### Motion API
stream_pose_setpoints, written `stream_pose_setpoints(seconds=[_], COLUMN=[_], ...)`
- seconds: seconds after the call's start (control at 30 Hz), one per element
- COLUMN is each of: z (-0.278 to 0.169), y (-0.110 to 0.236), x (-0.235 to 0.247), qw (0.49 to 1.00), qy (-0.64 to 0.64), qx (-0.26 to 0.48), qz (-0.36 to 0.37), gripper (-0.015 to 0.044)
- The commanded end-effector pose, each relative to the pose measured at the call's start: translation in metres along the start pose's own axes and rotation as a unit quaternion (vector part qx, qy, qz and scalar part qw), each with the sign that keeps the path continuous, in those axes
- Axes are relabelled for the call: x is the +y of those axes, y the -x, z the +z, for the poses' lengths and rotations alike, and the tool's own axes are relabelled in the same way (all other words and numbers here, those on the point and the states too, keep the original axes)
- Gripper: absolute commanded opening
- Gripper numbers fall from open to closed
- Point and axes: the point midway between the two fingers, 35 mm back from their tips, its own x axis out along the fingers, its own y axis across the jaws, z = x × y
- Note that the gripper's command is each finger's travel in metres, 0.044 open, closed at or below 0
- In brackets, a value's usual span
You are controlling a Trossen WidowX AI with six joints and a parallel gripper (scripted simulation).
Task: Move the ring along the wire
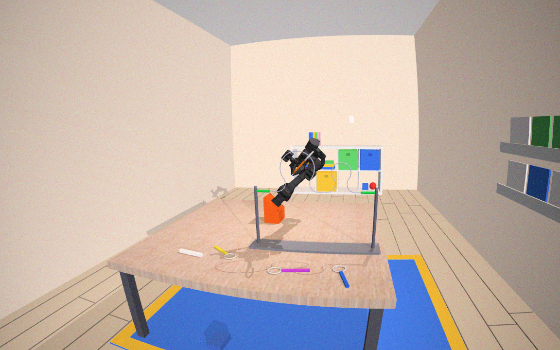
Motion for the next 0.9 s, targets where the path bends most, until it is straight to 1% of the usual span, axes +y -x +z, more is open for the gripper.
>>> stream_pose_setpoints(seconds=[0.0, 0.87], z=[0.0, 0.0014], y=[-0.0003, -0.001], x=[0.0011, 0.0108], qw=[1.0, 0.982], qy=[-0.025, -0.165], qx=[-0.003, -0.022], qz=[0.013, 0.091], gripper=[-0.015, -0.015])
